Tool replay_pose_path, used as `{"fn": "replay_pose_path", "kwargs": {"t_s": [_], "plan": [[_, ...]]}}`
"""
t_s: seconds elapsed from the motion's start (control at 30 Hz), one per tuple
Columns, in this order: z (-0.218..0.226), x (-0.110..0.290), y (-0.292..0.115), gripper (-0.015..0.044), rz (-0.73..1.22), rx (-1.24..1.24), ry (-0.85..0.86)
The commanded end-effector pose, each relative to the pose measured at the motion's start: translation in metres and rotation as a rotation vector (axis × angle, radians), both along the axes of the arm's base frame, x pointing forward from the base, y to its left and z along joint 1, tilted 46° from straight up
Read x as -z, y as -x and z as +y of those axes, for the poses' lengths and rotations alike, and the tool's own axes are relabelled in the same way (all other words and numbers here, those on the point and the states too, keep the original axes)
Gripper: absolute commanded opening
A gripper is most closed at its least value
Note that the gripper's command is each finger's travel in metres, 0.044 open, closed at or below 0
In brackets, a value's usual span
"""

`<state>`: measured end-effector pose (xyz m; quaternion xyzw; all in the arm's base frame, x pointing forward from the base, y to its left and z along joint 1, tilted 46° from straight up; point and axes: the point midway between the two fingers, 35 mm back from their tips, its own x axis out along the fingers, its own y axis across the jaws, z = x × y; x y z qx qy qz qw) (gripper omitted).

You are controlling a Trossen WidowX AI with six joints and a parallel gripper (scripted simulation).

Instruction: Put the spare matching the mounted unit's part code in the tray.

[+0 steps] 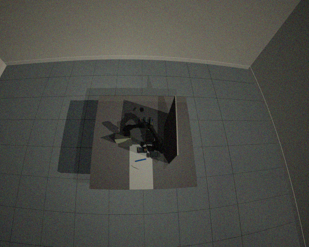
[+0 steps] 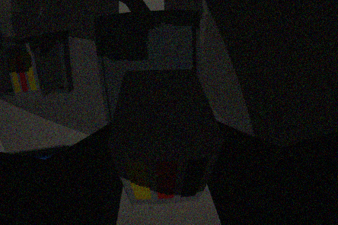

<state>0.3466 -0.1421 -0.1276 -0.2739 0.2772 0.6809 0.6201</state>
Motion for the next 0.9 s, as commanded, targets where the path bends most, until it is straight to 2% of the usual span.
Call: {"fn": "replay_pose_path", "kwargs": {"t_s": [0.0, 0.87], "plan": [[0.005, 0.003, 0.001, 0.0, 0.004, 0.003, -0.006], [0.019, 0.017, 0.003, 0.0, 0.004, 0.003, -0.007]]}}
